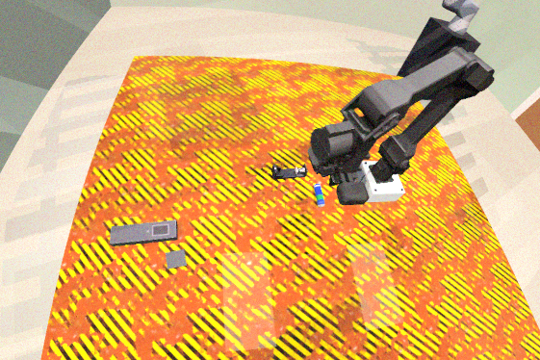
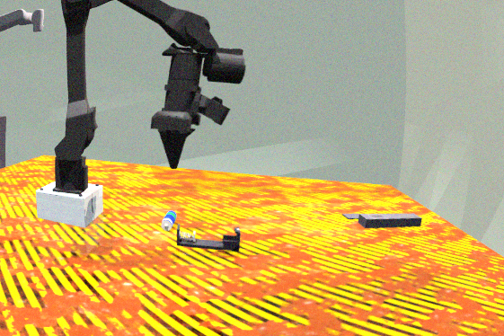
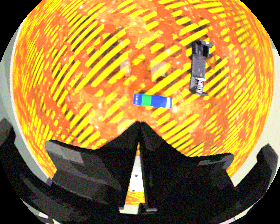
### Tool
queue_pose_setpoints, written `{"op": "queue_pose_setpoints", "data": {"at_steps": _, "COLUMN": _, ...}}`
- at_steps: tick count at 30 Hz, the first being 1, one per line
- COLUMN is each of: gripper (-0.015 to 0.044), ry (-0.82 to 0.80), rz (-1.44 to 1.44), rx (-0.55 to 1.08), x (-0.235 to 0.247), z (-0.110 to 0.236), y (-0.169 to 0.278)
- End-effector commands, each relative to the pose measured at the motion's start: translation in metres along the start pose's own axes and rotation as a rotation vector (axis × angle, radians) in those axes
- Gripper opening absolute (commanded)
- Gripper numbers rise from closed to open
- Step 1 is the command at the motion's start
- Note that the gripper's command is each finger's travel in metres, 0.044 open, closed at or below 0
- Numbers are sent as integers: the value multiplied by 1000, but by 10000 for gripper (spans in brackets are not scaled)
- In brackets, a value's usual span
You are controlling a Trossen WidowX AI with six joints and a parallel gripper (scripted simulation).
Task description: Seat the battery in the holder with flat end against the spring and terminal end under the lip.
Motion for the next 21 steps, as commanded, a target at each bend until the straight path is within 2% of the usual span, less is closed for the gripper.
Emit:
{"op": "queue_pose_setpoints", "data": {"at_steps": 1, "gripper": 0, "ry": -2, "rz": 5, "rx": -13, "x": -2, "z": 23, "y": 4}}
{"op": "queue_pose_setpoints", "data": {"at_steps": 13, "gripper": 0, "ry": -1, "rz": 1, "rx": -4, "x": -2, "z": 19, "y": 4}}
{"op": "queue_pose_setpoints", "data": {"at_steps": 15, "gripper": 53, "ry": -1, "rz": -68, "rx": -5, "x": -2, "z": 16, "y": 3}}
{"op": "queue_pose_setpoints", "data": {"at_steps": 21, "gripper": 210, "ry": -3, "rz": -677, "rx": -7, "x": -10, "z": -9, "y": 3}}
Point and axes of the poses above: the point midway between the two fingers, 35 mm back from their tips, its own z axis back along the fingers, its own x axis across the jaws, y = z × x, the point moved 8 cm from there along z, back along the fingers, and after that the axes turned 14 degrees about z, right-handed, at the moved point
